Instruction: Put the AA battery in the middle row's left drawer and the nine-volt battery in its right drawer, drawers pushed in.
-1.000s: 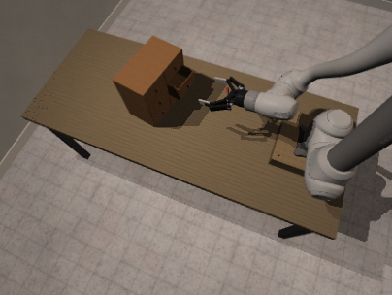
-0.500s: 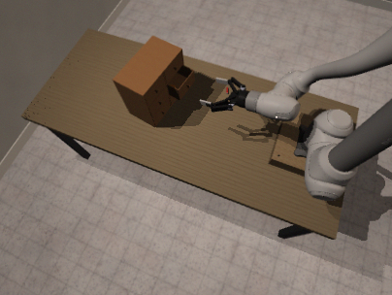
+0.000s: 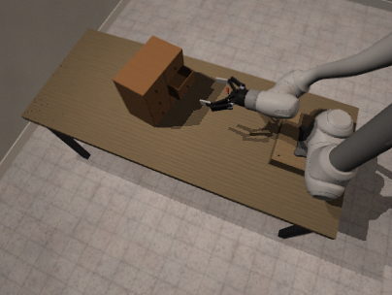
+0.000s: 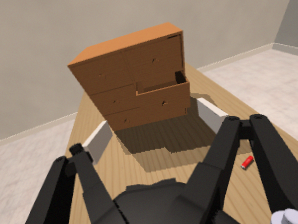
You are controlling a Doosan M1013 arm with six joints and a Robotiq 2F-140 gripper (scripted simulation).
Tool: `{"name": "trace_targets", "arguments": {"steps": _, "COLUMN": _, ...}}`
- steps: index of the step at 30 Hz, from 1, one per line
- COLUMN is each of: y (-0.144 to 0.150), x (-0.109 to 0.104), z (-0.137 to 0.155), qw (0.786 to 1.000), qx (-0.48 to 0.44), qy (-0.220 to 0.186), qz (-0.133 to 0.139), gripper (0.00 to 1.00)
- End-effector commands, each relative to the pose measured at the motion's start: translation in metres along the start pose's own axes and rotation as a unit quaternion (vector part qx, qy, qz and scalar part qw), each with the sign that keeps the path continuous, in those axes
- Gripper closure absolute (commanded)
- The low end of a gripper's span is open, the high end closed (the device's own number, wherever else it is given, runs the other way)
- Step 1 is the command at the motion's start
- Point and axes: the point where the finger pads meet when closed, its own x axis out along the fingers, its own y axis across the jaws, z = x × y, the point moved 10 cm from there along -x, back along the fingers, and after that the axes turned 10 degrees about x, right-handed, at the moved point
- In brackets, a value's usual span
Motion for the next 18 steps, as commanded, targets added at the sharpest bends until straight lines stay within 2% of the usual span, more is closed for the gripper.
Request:
{"name": "trace_targets", "arguments": {"steps": 1, "y": 0.0, "x": 0.0, "z": -0.004, "qw": 1.0, "qx": 0.0, "qy": -0.014, "qz": 0.003, "gripper": 0.0}}
{"name": "trace_targets", "arguments": {"steps": 18, "y": -0.004, "x": 0.0, "z": -0.025, "qw": 0.995, "qx": 0.0, "qy": -0.097, "qz": 0.018, "gripper": 0.0}}
